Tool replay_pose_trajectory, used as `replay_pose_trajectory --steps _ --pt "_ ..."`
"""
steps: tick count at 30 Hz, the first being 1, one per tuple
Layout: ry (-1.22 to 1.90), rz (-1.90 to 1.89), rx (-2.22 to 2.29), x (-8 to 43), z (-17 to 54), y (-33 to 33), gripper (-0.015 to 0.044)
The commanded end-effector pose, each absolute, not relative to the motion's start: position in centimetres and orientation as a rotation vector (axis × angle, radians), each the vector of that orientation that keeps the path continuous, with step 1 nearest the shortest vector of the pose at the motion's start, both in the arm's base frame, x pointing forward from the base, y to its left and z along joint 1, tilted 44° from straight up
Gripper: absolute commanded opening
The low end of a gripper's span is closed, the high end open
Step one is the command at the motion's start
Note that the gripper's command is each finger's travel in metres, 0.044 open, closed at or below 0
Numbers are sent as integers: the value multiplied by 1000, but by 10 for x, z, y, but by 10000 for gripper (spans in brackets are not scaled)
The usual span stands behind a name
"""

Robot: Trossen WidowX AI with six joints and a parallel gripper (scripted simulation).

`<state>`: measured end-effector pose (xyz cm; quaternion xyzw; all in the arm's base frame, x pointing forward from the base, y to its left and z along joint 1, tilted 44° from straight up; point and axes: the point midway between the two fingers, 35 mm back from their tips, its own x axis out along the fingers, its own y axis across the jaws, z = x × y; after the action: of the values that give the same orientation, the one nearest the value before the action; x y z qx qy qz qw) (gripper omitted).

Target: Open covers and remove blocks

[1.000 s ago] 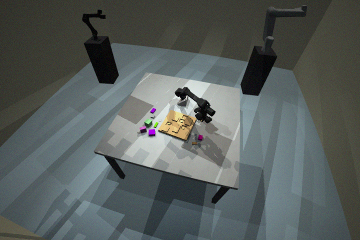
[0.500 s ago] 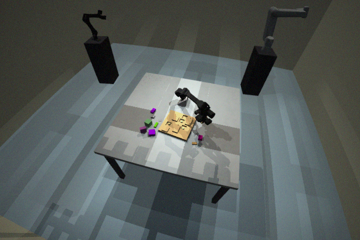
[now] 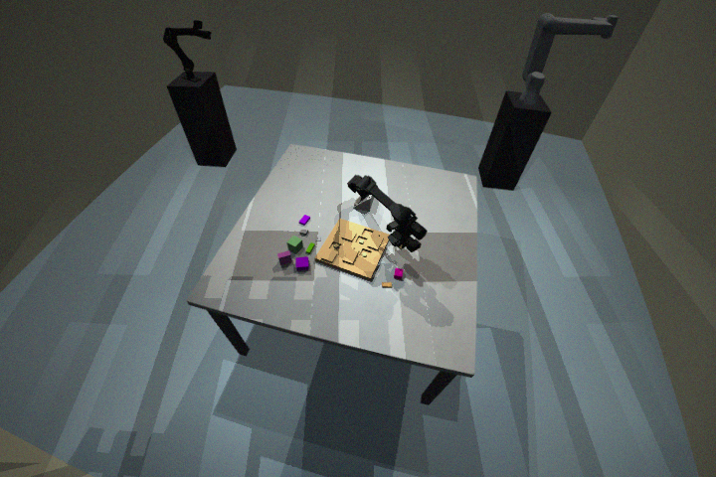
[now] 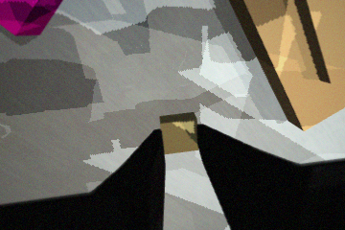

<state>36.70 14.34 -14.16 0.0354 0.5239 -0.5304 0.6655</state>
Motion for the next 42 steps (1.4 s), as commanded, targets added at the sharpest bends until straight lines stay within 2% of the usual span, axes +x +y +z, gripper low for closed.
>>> replay_pose_trajectory --steps 1,36,42 --pt "1181 -1194 73 366 -147 138 80" --pt "1178 -1197 70 356 -184 100 80" --pt "1181 -1201 77 357 -182 102 238"
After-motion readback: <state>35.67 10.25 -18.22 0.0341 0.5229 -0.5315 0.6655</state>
